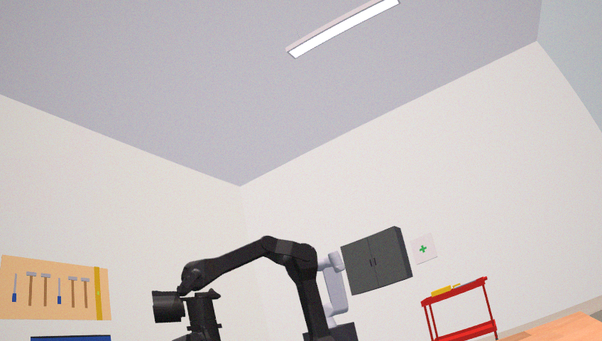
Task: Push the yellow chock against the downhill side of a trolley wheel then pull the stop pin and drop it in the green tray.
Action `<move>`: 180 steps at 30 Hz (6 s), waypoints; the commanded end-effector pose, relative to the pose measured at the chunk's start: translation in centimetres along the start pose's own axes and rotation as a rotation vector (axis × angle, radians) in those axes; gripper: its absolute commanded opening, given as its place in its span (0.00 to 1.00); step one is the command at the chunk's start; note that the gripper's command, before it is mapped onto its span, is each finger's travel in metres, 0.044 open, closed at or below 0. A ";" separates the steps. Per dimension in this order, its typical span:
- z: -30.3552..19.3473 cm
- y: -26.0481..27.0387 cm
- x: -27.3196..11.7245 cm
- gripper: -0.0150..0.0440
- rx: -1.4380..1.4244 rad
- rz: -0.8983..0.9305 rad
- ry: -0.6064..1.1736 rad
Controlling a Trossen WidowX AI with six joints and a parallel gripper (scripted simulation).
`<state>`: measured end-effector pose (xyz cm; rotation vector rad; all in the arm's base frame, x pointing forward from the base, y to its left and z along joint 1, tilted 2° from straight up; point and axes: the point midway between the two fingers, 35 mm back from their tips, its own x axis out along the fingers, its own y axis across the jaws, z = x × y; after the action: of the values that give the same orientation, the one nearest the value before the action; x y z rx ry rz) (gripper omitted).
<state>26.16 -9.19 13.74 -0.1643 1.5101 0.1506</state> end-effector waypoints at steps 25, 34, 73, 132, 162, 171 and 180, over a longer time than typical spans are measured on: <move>3.0 -1.1 1.4 0.25 -0.002 0.101 -0.003; 3.1 -1.0 3.7 0.25 -0.002 0.102 -0.003; 3.2 1.4 6.5 0.25 -0.002 0.104 -0.003; 3.7 2.1 0.7 0.67 -0.023 0.095 -0.020; 7.4 14.1 -2.2 0.58 0.811 0.225 0.025; 7.3 18.0 -2.9 0.58 1.139 0.250 0.107; 6.7 21.9 -3.6 0.58 1.465 0.249 0.208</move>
<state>28.74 12.34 17.16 1.1139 1.5034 -0.7063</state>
